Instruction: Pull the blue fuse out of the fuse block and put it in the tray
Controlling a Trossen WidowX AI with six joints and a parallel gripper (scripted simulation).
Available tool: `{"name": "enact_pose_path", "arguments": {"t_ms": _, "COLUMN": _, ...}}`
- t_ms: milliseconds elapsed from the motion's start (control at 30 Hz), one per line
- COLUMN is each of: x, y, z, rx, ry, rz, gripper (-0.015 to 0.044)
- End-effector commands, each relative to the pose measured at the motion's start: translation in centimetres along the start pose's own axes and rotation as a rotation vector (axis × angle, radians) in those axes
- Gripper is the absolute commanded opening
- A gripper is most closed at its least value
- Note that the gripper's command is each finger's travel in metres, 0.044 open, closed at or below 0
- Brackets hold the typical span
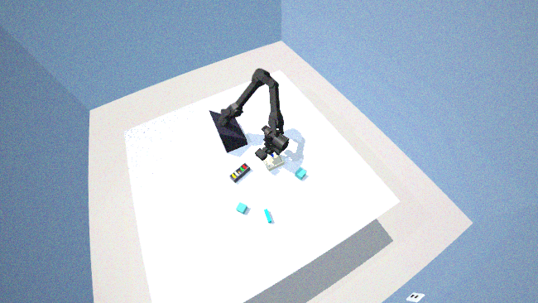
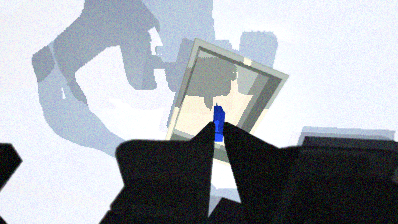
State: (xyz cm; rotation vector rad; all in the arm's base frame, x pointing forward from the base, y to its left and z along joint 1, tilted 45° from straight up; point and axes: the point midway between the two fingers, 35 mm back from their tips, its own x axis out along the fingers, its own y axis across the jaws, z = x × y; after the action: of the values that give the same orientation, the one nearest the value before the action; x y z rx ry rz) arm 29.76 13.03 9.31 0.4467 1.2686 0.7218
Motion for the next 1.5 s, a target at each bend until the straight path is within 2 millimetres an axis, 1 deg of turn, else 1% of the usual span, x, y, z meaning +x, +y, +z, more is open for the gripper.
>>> {"name": "enact_pose_path", "arguments": {"t_ms": 0, "x": 0.0, "y": 0.0, "z": 0.0, "rx": 0.000, "ry": 0.000, "rz": 0.000, "gripper": 0.0026}}
{"name": "enact_pose_path", "arguments": {"t_ms": 367, "x": 0.0, "y": 0.0, "z": 0.0, "rx": 0.000, "ry": 0.000, "rz": 0.000, "gripper": 0.0315}}
{"name": "enact_pose_path", "arguments": {"t_ms": 400, "x": -0.3, "y": 0.0, "z": 0.0, "rx": 0.001, "ry": 0.000, "rz": -0.001, "gripper": 0.0330}}
{"name": "enact_pose_path", "arguments": {"t_ms": 500, "x": -3.4, "y": -0.2, "z": 0.0, "rx": 0.006, "ry": 0.000, "rz": -0.007, "gripper": 0.0330}}
{"name": "enact_pose_path", "arguments": {"t_ms": 533, "x": -3.7, "y": -0.2, "z": 0.0, "rx": 0.007, "ry": 0.000, "rz": -0.007, "gripper": 0.0330}}
{"name": "enact_pose_path", "arguments": {"t_ms": 1467, "x": -3.5, "y": -0.3, "z": 0.0, "rx": 0.012, "ry": 0.003, "rz": -0.012, "gripper": 0.0330}}
